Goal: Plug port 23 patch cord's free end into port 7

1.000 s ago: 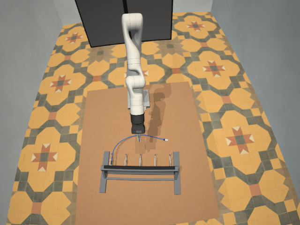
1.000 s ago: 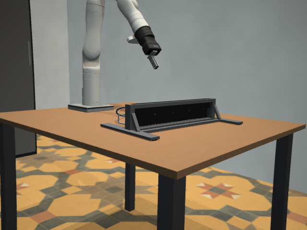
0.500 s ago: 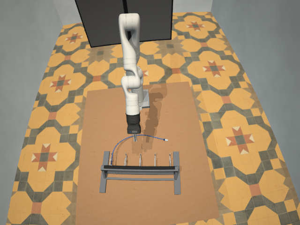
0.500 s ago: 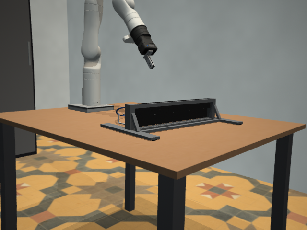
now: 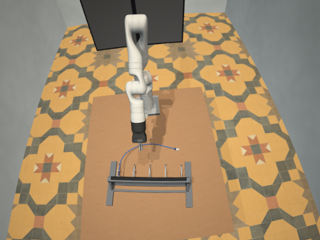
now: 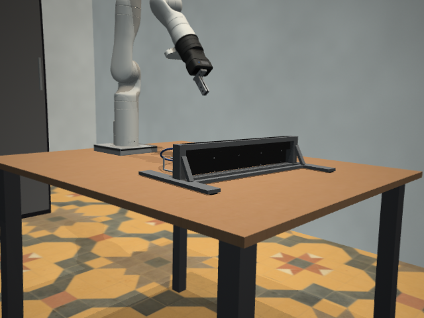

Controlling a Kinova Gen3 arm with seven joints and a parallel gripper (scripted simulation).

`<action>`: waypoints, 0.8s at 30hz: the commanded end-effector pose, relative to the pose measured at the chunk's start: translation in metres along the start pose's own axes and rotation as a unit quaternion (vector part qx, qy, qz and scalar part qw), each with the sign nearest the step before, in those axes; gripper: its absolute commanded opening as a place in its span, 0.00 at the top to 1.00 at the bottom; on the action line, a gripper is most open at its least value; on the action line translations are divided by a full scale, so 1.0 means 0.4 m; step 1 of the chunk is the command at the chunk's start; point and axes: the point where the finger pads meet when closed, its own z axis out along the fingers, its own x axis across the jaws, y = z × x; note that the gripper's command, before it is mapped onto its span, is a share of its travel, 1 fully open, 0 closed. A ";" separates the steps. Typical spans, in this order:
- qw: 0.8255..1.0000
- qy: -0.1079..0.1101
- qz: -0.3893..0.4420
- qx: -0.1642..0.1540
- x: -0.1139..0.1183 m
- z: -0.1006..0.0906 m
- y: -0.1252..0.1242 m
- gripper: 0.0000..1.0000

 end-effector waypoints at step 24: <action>1.000 -0.005 0.011 -0.003 -0.043 -0.003 0.008 1.00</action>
